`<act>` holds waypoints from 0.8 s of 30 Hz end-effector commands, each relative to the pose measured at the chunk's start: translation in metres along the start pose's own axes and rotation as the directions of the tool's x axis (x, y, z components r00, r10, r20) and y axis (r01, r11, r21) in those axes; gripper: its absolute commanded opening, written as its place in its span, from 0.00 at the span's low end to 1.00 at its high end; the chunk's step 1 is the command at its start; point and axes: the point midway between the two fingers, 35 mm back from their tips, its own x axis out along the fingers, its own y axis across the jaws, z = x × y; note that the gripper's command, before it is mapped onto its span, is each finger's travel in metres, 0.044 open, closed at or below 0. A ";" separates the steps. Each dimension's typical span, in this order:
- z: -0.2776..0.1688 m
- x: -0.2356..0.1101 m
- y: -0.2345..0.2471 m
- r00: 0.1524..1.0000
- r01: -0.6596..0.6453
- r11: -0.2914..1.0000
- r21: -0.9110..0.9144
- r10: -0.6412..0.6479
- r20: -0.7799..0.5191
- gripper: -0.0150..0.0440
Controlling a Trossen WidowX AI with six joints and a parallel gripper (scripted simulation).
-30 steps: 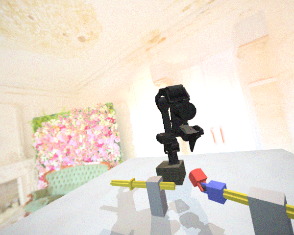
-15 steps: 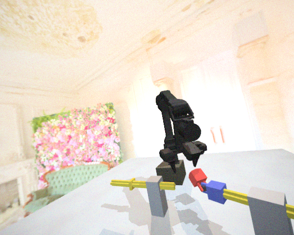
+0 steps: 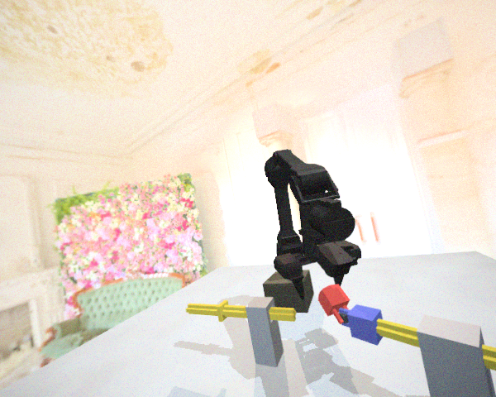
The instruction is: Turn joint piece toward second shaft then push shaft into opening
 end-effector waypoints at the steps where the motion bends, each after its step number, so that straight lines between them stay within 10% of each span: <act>1: 0.013 -0.001 0.001 1.000 -0.003 1.000 0.003 0.003 -0.004 1.00; 24: 0.031 0.021 0.002 1.000 -0.003 1.000 0.002 0.003 -0.003 1.00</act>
